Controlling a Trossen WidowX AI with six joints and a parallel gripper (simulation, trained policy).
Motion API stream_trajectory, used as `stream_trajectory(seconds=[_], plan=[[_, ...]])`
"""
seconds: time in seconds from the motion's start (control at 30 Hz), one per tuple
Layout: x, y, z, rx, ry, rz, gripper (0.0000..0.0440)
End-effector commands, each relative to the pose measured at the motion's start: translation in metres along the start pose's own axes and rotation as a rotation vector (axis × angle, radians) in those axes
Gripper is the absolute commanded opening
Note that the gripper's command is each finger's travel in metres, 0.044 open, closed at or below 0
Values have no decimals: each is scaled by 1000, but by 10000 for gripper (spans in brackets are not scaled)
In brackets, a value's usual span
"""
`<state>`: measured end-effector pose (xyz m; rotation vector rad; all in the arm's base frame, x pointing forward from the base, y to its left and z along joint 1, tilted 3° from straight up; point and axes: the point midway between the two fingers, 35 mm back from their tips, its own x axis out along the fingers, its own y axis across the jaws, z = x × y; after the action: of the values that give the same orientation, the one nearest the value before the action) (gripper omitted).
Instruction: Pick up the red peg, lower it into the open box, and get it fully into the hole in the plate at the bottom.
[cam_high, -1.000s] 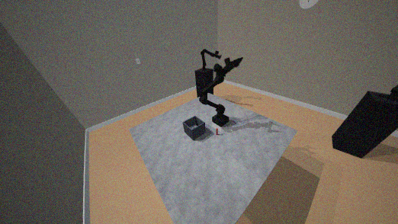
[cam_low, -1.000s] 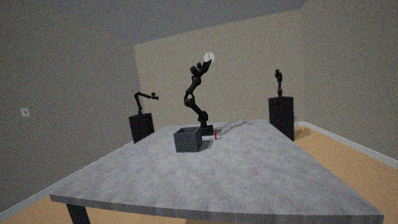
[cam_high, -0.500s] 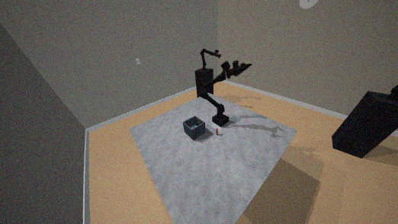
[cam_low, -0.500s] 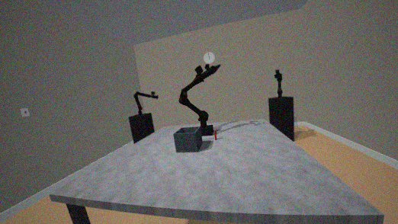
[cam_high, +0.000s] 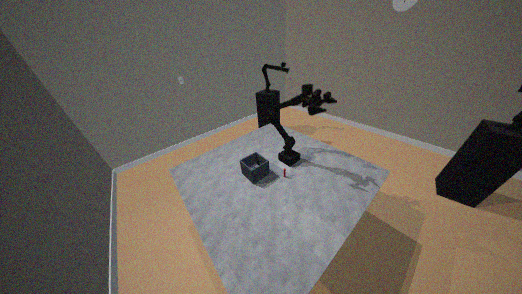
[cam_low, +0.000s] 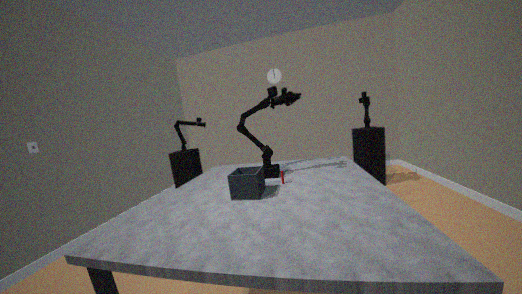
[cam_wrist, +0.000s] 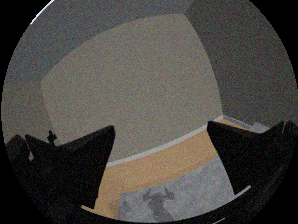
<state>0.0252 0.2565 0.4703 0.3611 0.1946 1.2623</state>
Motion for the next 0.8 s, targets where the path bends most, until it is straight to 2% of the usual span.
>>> stream_trajectory(seconds=[0.0, 0.37, 0.77], plan=[[9, -15, -10, 48, 45, -69, 440], [33, -86, -54, 250, 192, -377, 440], [29, -161, -99, 490, 293, -718, 440]])
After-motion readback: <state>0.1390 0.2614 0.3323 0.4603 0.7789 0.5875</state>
